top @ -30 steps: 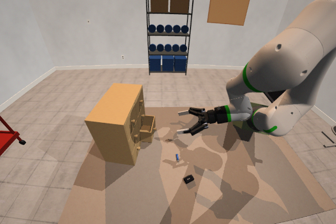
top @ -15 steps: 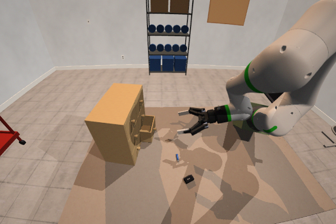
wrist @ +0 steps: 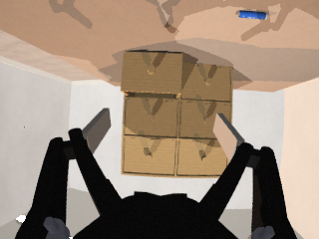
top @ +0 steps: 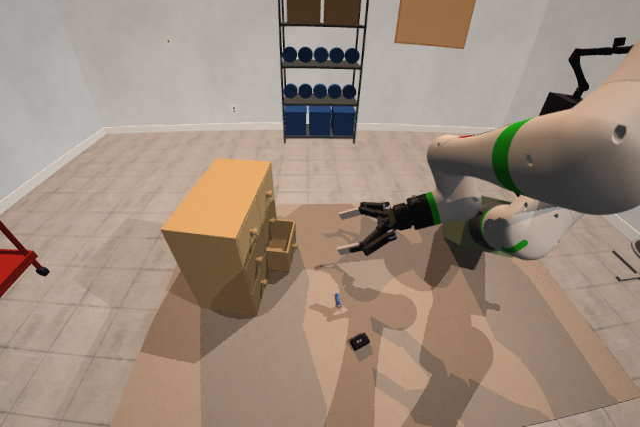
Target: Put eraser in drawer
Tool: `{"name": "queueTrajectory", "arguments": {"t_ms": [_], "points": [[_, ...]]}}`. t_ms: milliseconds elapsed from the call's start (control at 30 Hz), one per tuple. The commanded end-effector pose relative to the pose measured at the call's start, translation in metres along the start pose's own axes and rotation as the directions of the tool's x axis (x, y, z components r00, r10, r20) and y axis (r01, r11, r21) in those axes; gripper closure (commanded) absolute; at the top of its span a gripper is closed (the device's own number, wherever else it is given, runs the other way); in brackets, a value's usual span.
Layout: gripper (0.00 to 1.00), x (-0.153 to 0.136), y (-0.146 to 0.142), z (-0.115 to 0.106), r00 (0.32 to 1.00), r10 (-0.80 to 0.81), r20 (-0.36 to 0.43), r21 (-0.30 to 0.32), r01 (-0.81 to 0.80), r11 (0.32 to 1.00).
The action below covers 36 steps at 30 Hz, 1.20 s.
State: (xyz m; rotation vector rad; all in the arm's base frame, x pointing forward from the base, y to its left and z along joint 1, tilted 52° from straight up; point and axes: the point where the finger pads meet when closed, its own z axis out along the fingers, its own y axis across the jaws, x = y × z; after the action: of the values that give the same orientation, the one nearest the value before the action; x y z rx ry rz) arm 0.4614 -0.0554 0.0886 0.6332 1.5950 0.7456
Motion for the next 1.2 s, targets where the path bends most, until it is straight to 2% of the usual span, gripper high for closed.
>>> {"name": "queueTrajectory", "arguments": {"t_ms": [0,267,467,533,700,900,1033,1100,1167], "points": [[0.0,-0.001,0.001,0.0,0.999,0.004,-0.053,0.002,-0.003,1.0],[0.0,-0.006,0.001,-0.003,0.975,0.004,-0.22,0.001,-0.004,1.0],[0.0,-0.011,0.001,-0.005,0.924,0.004,-0.383,0.002,-0.003,1.0],[0.0,-0.011,0.001,-0.005,0.924,0.004,-0.383,0.002,-0.003,1.0],[0.0,-0.016,0.001,-0.008,0.841,0.004,-0.541,0.002,-0.003,1.0],[0.0,-0.023,0.001,-0.011,0.695,0.004,-0.719,0.002,-0.003,1.0],[0.0,-0.027,0.001,-0.013,0.602,0.004,-0.799,0.002,-0.003,1.0],[0.0,-0.027,0.001,-0.013,0.602,0.004,-0.799,0.002,-0.003,1.0],[0.0,-0.028,0.001,-0.013,0.561,0.004,-0.828,0.002,-0.003,1.0]]}}
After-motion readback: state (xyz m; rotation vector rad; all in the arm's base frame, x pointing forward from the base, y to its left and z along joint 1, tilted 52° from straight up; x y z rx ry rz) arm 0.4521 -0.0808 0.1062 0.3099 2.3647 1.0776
